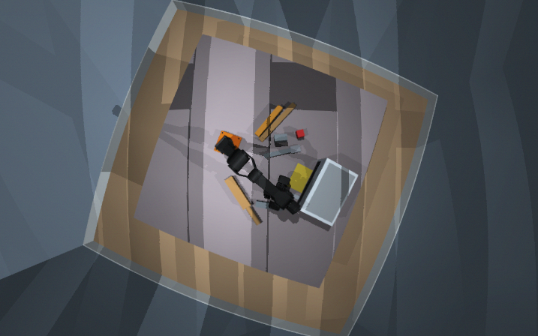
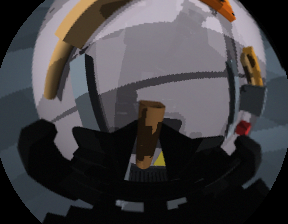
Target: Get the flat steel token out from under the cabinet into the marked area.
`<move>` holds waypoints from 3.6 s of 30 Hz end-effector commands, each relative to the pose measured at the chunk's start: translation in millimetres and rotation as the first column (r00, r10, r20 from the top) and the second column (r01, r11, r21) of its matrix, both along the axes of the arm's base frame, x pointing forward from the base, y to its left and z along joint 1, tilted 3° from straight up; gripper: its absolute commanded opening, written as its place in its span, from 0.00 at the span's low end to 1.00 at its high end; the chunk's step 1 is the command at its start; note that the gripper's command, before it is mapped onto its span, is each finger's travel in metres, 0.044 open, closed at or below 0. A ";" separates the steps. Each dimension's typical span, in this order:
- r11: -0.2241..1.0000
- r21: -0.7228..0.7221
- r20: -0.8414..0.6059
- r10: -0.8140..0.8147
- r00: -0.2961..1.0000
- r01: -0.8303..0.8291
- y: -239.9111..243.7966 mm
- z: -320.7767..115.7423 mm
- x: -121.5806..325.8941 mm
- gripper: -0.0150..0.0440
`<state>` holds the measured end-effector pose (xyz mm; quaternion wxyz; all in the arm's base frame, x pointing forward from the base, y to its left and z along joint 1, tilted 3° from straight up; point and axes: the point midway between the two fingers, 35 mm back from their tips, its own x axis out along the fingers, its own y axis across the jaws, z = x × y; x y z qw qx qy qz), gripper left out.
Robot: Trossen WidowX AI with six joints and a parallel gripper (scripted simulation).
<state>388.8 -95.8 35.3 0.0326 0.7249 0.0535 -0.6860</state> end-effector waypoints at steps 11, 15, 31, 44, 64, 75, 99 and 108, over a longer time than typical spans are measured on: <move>1.000 -0.001 0.004 -0.003 1.000 0.003 1.9 1.3 13.9 0.25; 1.000 -0.001 0.004 -0.003 1.000 0.003 2.5 1.5 17.4 0.25; 1.000 0.000 0.004 -0.003 1.000 0.003 19.0 0.3 18.0 0.25; 1.000 0.001 0.004 -0.003 1.000 0.003 32.5 0.5 16.2 0.25; 1.000 0.001 0.003 -0.003 1.000 0.003 31.0 -0.2 10.3 0.25; 1.000 0.001 0.003 -0.003 1.000 0.003 29.0 -0.7 0.3 0.25; 1.000 0.000 0.001 -0.003 1.000 0.003 25.1 -2.3 -22.6 0.25; 1.000 0.000 0.000 -0.003 1.000 0.003 23.6 -3.0 -31.5 0.25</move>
